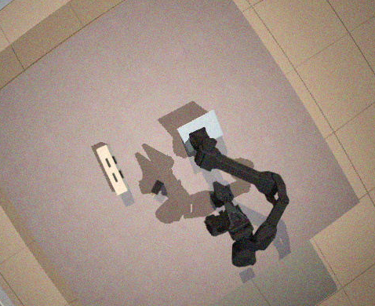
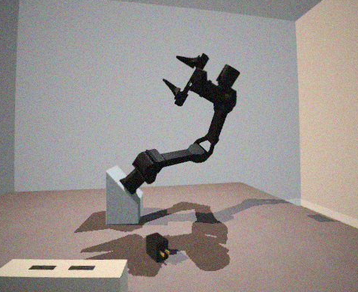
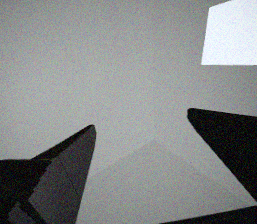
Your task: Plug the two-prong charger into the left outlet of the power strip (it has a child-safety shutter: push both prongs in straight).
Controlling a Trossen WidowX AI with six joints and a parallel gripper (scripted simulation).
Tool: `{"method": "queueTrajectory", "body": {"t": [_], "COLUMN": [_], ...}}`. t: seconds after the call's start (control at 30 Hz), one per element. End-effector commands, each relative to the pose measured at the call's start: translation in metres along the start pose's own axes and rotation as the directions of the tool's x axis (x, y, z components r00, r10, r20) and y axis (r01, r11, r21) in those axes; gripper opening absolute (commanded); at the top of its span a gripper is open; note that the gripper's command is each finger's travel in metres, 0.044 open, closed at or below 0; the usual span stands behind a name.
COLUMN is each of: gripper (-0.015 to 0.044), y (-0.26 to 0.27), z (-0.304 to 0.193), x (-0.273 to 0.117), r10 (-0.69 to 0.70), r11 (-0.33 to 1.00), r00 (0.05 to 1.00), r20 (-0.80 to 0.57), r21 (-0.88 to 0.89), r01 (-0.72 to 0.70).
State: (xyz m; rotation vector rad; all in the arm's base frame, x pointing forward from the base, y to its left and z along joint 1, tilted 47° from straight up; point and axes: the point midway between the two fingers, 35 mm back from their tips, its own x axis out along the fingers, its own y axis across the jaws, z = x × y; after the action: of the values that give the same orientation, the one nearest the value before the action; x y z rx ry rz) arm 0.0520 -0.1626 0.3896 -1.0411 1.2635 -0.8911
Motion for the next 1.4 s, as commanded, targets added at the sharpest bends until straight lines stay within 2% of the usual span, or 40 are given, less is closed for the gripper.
{"method": "queueTrajectory", "body": {"t": [0.0,0.3,0.63,1.0,1.37], "gripper": [0.044,0.044,0.044,0.044,0.044], "y": [0.017,0.058,0.111,0.177,0.24], "z": [0.031,0.09,0.143,0.186,0.211], "x": [0.012,0.026,0.026,0.011,-0.018], "r10": [0.084,0.277,0.495,0.722,0.889], "r11": [0.996,0.957,0.864,0.691,0.454], "r00": [0.993,0.93,0.797,0.581,0.321], "r20": [0.087,0.241,0.345,0.376,0.326], "r21": [-0.046,-0.156,-0.287,-0.433,-0.553], "r01": [-0.081,-0.244,-0.413,-0.579,-0.699]}}
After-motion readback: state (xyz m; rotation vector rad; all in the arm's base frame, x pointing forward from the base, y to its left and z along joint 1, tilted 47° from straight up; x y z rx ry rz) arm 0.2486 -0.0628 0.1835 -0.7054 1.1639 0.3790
